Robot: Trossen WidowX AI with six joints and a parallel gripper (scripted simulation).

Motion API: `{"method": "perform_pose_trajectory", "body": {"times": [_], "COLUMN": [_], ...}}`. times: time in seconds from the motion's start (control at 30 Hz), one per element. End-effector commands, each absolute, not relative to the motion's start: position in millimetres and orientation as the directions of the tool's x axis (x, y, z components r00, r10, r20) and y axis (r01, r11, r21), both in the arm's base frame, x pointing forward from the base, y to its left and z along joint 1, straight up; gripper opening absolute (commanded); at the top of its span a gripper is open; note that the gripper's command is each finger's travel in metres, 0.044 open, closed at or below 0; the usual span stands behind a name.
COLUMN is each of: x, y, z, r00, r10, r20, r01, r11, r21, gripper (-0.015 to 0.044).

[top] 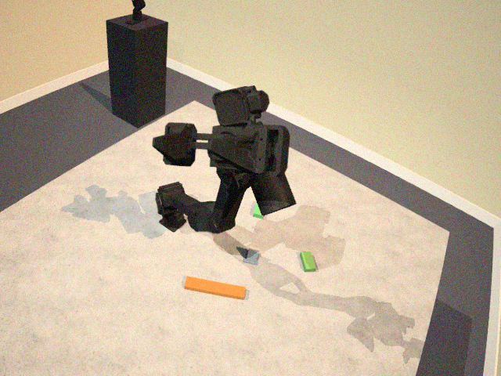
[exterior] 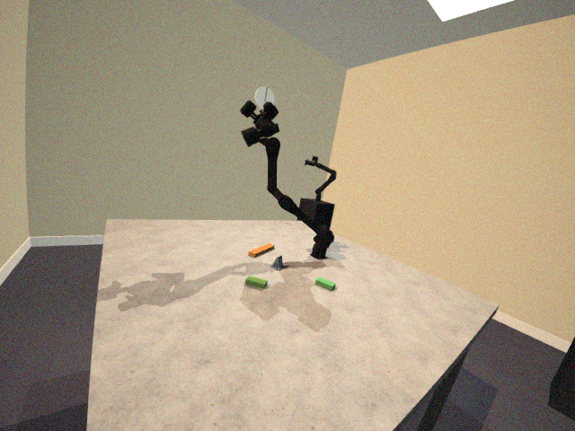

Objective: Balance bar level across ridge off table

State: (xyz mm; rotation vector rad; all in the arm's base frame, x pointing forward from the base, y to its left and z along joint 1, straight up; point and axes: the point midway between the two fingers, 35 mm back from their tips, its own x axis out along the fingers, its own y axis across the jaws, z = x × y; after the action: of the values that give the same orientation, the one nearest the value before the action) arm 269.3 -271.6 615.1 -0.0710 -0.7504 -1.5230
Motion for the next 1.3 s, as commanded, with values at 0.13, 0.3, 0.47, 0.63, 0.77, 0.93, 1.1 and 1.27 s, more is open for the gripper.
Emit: {"method": "perform_pose_trajectory", "body": {"times": [0.13,0.3,0.47,0.63,0.77,0.93,1.1,1.27], "x": [265.4,226.3,196.5,155.1,122.1,82.6,61.7,29.4], "y": [-273.2,-276.6,-268.4,-262.7,-254.7,-240.0,-226.5,-205.0], "z": [618.6,635.7,649.5,664.5,675.3,687.0,694.1,701.9], "r00": [-0.126,-0.205,-0.254,-0.338,-0.403,-0.479,-0.511,-0.566], "r10": [-0.855,-0.814,-0.776,-0.716,-0.659,-0.578,-0.5,-0.403], "r20": [0.503,0.544,0.577,0.611,0.635,0.661,0.7,0.719], "r01": [0.94,0.947,0.951,0.936,0.915,0.876,0.844,0.781], "r11": [0.06,-0.024,-0.093,-0.189,-0.268,-0.367,-0.446,-0.54], "r21": [0.336,0.32,0.294,0.296,0.302,0.314,0.298,0.313], "gripper": [0.0315,0.0315,0.0315,0.0315,0.0315,0.0315,0.0315,0.0315]}}
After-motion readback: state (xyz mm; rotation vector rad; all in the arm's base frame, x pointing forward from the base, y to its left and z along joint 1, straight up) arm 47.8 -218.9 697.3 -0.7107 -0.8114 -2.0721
